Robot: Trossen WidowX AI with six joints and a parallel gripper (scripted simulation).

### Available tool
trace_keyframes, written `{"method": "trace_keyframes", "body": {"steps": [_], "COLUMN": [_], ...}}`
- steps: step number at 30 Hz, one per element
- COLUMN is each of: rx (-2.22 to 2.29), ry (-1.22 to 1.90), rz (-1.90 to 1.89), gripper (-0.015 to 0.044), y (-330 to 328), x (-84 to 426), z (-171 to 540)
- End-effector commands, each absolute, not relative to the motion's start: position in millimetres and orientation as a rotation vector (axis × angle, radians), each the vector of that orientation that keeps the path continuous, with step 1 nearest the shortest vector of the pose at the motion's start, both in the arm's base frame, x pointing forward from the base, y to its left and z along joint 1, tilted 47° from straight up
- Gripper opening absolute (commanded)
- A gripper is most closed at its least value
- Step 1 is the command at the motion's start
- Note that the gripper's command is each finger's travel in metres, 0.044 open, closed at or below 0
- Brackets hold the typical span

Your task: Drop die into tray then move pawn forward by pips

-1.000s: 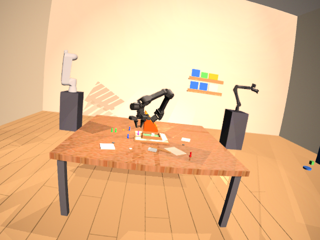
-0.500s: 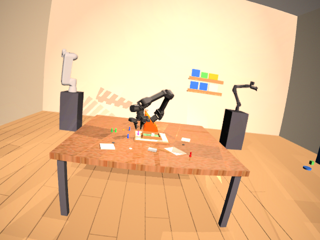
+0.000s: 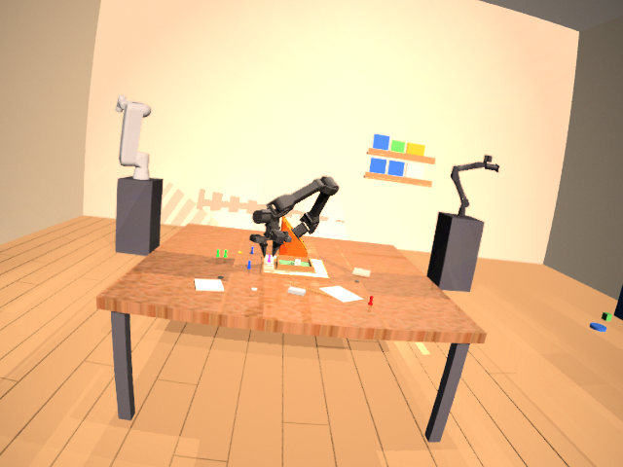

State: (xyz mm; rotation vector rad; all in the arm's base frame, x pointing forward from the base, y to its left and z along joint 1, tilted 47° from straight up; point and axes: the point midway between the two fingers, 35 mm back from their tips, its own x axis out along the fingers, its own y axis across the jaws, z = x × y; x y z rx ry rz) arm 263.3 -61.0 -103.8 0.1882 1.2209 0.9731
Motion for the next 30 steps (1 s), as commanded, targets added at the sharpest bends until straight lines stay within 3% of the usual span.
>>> {"method": "trace_keyframes", "body": {"steps": [1, 7, 12, 22, 30], "rx": [0.207, 0.207, 0.207, 0.207, 0.203], "ry": [1.230, 1.230, 1.230, 1.230, 1.233], "rz": [0.982, 0.982, 0.982, 0.982, 0.977], "gripper": [0.0200, 0.0200, 0.0069, 0.0002, 0.0000], "y": [-51, -49, -49, -49, -77], "x": [258, 258, 258, 258, 264], "z": [-111, -112, -112, -112, -91]}}
